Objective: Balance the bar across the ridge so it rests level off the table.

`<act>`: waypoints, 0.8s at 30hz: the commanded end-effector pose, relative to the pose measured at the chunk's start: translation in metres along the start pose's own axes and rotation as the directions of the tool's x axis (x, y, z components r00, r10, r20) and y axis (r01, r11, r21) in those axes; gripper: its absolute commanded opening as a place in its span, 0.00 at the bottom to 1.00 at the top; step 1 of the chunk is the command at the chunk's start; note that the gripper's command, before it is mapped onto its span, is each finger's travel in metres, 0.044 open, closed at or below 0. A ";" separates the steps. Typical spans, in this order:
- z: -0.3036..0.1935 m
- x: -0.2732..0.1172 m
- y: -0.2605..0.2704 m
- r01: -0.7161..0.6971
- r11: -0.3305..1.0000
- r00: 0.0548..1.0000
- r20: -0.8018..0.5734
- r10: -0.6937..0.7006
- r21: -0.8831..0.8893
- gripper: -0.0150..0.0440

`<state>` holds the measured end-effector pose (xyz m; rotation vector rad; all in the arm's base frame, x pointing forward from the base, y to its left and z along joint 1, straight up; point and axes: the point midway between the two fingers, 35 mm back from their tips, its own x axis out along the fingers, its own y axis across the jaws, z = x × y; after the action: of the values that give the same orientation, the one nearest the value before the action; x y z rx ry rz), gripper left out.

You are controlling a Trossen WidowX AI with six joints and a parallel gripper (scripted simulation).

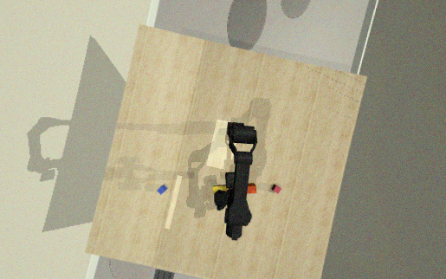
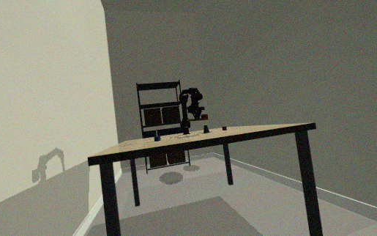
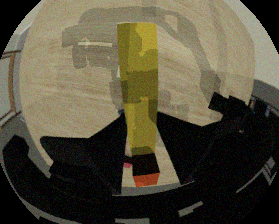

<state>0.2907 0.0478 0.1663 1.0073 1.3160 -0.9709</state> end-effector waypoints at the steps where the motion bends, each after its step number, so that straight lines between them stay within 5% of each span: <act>1: -0.011 -0.001 0.008 -0.002 0.996 1.000 0.002 0.002 -0.092 0.25; 10: -0.035 -0.002 0.025 -0.004 0.967 1.000 0.000 0.004 -0.256 0.25; 24: -0.036 0.015 0.029 -0.004 0.966 1.000 0.000 0.004 -0.258 0.25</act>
<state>0.3082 0.0909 0.1577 0.8153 1.3958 -0.7720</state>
